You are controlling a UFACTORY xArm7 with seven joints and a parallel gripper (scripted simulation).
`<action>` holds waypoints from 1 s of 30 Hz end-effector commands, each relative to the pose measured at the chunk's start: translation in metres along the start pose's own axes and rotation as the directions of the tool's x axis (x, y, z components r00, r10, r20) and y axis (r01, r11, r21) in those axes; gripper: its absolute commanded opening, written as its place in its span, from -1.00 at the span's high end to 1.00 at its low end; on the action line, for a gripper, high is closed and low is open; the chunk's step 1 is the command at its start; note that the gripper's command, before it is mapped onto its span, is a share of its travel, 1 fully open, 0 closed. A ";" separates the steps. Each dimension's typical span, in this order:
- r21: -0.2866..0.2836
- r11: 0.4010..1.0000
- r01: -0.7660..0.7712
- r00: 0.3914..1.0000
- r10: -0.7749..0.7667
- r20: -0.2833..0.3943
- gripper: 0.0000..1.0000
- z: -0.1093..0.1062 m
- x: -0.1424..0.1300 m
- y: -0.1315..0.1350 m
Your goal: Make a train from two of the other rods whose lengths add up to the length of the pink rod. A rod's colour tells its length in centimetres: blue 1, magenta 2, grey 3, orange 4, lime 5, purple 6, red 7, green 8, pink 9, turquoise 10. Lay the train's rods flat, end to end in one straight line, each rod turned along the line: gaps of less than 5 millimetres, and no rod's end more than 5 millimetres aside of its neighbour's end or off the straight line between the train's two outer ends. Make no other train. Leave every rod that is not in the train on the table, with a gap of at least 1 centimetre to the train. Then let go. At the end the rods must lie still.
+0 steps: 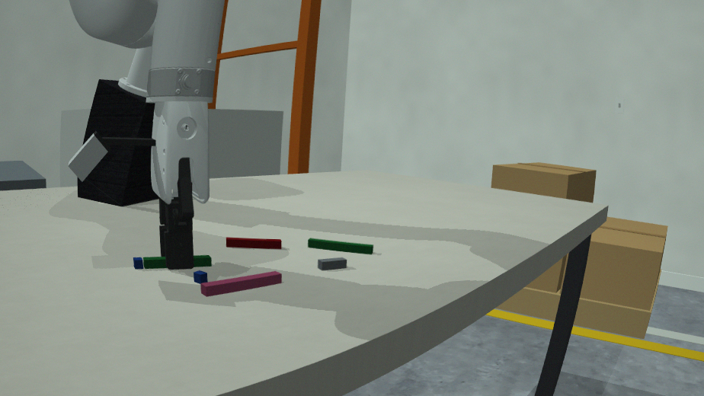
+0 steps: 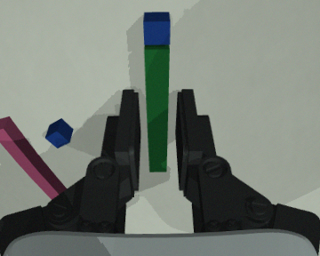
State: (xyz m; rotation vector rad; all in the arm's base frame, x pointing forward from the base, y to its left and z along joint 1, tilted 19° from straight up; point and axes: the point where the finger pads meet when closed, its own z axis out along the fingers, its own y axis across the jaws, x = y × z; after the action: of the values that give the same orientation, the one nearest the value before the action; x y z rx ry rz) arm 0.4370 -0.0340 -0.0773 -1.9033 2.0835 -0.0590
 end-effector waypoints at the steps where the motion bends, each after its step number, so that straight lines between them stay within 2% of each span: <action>1: 0.002 1.000 0.000 1.000 0.000 -0.001 0.59 -0.001 0.000 -0.001; 2: 0.002 1.000 0.000 1.000 0.000 -0.001 0.51 -0.001 0.000 -0.001; 17: 0.002 1.000 0.000 1.000 0.000 -0.001 0.51 -0.005 0.000 -0.001; 25: 0.002 1.000 0.000 1.000 0.000 -0.001 0.51 -0.038 0.000 -0.001; 27: 0.002 1.000 0.000 1.000 0.000 -0.001 0.51 -0.038 0.000 -0.001; 30: 0.002 1.000 0.000 1.000 0.000 -0.001 0.51 -0.054 0.000 -0.001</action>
State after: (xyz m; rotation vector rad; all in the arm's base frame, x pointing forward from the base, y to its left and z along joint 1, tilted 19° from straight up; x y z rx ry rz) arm 0.4277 -0.0402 -0.0439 -1.9036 2.0840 -0.0617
